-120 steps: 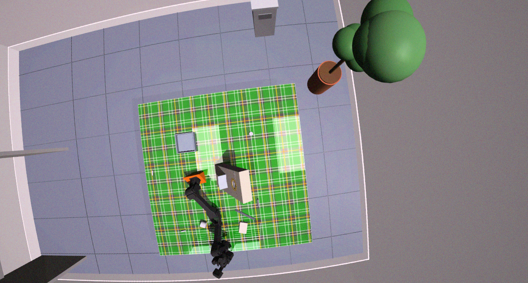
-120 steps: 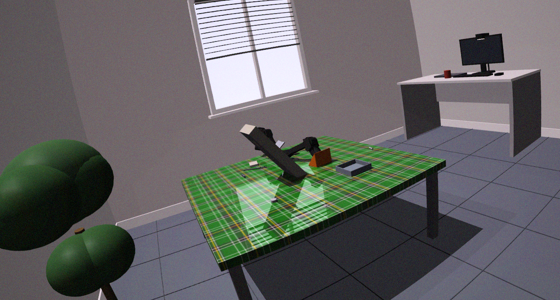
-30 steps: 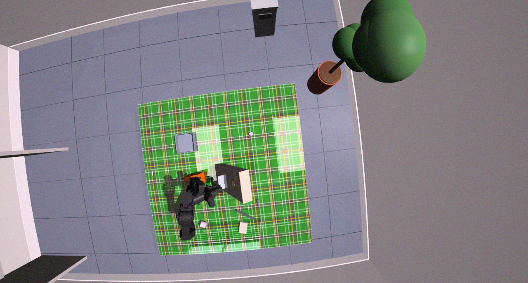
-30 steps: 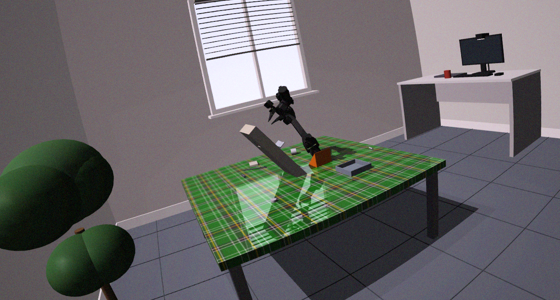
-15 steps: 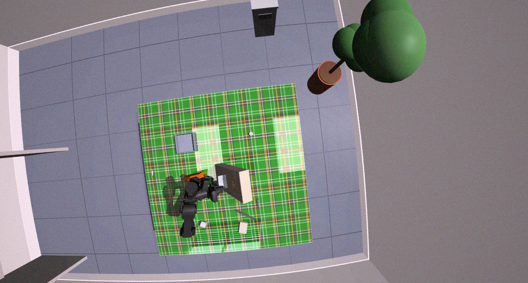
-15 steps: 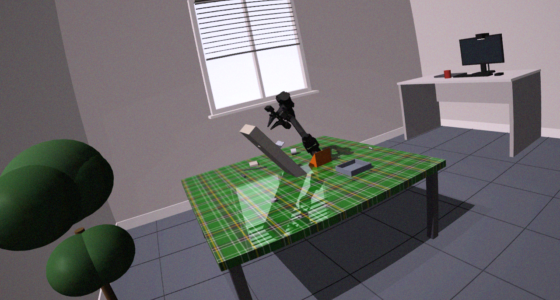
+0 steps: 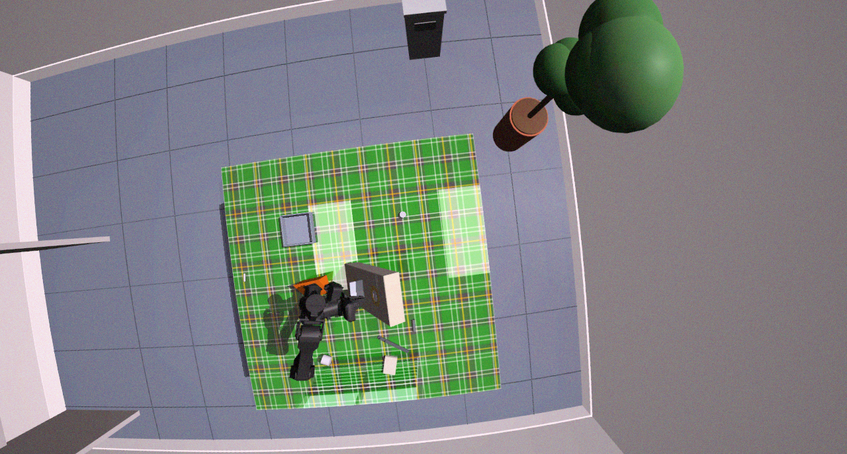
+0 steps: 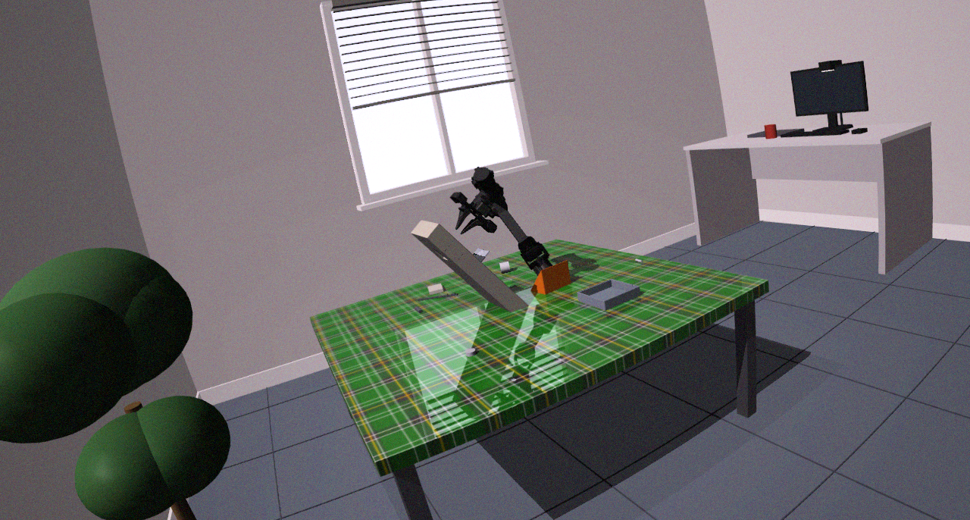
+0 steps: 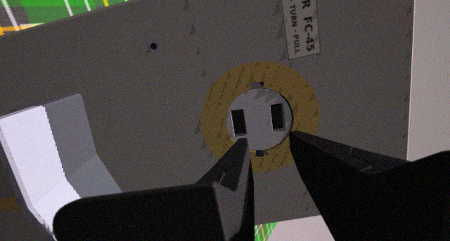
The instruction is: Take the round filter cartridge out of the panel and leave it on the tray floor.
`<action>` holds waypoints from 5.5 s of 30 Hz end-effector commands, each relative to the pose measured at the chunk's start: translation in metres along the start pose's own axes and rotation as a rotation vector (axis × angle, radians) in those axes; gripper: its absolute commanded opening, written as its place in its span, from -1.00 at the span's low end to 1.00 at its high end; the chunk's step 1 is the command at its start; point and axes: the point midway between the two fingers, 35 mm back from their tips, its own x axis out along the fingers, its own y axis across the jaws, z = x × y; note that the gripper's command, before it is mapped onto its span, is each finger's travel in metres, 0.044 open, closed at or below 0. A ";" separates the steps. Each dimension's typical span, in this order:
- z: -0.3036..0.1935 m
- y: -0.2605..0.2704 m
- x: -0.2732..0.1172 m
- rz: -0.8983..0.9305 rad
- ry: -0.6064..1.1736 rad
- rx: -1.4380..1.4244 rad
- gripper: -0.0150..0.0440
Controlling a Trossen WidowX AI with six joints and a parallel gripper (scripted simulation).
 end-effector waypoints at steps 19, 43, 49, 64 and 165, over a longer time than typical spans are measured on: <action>-0.003 -0.001 0.035 -0.007 0.003 -0.003 -0.15; -0.002 -0.001 0.037 -0.007 0.004 -0.003 -0.15; -0.002 0.000 0.038 -0.007 0.004 -0.003 -0.15; -0.003 -0.001 0.043 -0.007 0.004 -0.002 -0.15; -0.003 -0.001 0.056 -0.009 -0.004 1.756 -0.49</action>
